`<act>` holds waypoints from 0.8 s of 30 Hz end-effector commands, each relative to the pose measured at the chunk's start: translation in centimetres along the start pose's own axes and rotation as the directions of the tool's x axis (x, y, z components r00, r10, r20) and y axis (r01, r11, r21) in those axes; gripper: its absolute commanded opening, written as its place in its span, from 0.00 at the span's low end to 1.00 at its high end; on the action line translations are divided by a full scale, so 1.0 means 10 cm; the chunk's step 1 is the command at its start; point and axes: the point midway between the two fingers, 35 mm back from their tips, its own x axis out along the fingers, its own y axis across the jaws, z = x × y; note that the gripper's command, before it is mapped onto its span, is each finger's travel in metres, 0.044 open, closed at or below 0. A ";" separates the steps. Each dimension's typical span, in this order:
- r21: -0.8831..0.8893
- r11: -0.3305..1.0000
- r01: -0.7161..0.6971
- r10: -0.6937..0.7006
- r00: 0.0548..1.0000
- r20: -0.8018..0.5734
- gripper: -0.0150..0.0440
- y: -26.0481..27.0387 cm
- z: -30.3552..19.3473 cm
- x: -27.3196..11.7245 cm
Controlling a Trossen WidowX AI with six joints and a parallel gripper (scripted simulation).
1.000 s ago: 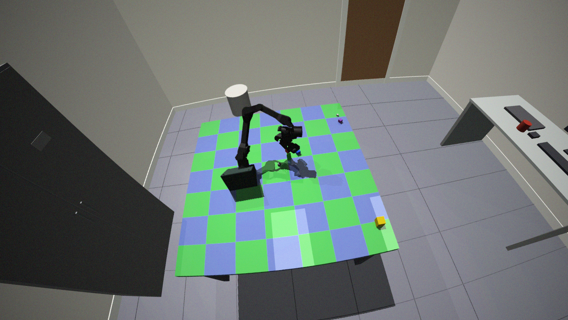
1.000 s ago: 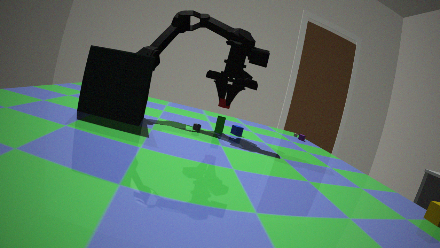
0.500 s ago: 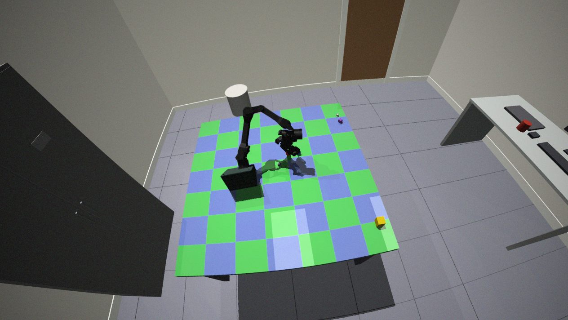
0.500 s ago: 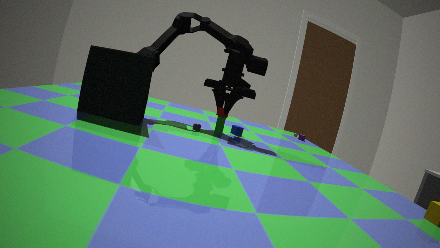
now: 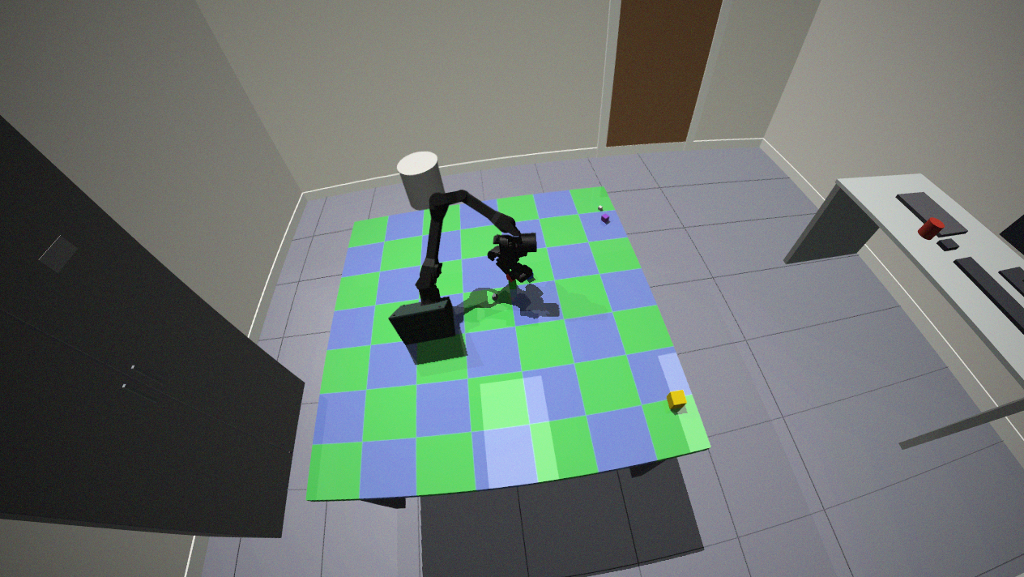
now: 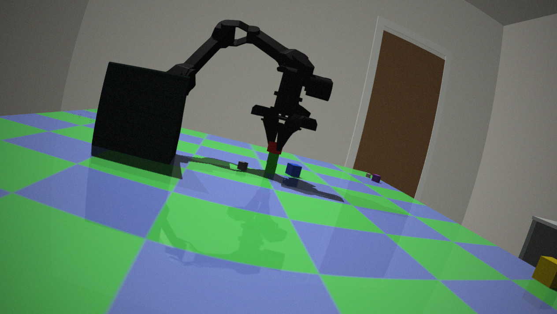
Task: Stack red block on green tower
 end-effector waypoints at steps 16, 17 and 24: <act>0.000 1.000 0.000 0.000 1.000 0.000 0.52 0.00 0.00 0.00; 0.000 1.000 0.000 0.000 1.000 0.000 0.57 0.00 0.00 0.00; 0.000 1.000 0.000 0.000 1.000 0.000 0.88 0.00 0.00 0.00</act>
